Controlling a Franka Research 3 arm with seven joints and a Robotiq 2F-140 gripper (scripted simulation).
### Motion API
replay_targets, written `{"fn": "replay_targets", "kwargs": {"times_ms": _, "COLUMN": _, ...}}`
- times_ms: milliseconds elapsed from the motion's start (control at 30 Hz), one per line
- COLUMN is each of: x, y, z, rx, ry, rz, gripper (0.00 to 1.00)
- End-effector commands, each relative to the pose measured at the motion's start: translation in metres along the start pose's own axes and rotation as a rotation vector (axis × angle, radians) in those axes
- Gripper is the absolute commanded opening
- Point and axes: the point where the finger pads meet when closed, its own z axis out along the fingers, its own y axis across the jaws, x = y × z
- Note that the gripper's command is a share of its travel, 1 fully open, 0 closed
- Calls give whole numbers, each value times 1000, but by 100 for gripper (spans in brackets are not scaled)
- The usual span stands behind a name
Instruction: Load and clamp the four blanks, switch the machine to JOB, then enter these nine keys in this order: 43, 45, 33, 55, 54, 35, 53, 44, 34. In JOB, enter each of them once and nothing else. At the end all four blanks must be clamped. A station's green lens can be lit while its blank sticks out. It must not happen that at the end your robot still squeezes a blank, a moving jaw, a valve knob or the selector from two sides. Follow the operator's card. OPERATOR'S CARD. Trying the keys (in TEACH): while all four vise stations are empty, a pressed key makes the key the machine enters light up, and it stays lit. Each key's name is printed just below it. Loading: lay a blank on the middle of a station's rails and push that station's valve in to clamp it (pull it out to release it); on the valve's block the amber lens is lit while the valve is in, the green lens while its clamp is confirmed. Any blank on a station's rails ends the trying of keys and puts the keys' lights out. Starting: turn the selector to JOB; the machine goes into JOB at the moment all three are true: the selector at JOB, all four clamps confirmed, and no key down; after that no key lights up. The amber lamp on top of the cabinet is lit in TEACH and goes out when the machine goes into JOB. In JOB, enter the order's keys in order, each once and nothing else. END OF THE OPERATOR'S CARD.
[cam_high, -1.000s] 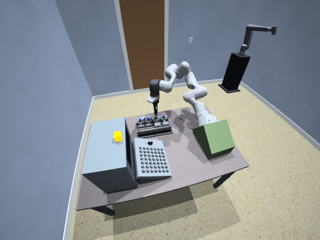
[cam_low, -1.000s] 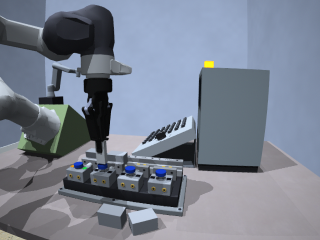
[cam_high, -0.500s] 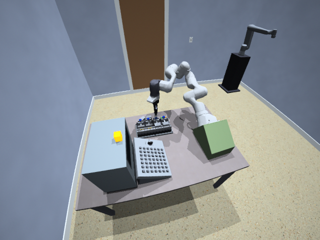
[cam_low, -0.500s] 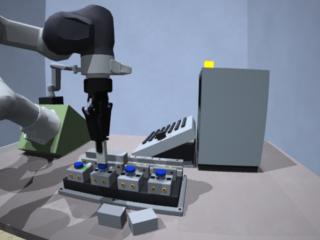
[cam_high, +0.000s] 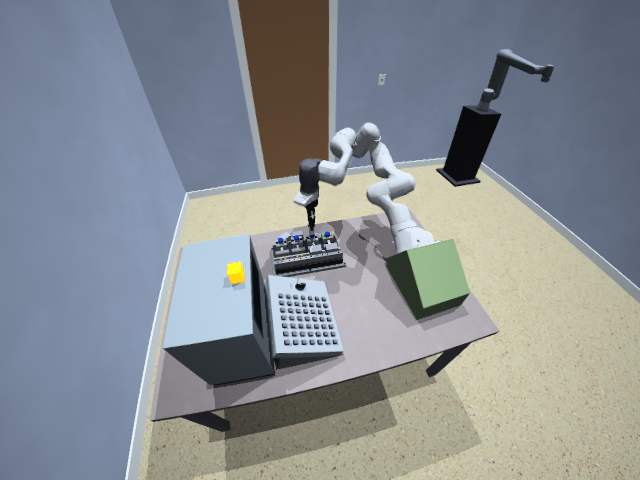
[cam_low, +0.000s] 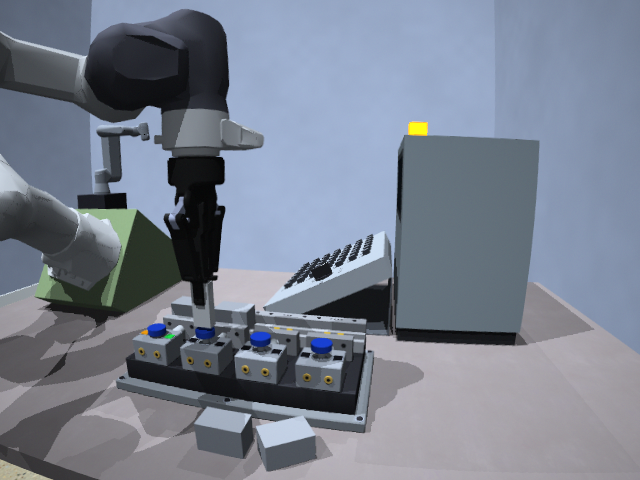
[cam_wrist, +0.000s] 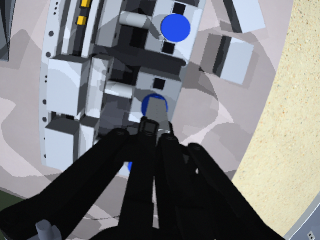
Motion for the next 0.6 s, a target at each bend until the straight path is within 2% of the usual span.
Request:
{"fn": "replay_targets", "kwargs": {"times_ms": 0, "x": 0, "y": 0, "z": 2, "rx": -3, "ry": -1, "rz": 3, "gripper": 0}}
{"fn": "replay_targets", "kwargs": {"times_ms": 567, "x": 0, "y": 0, "z": 5, "rx": -3, "ry": -1, "rz": 3, "gripper": 0}}
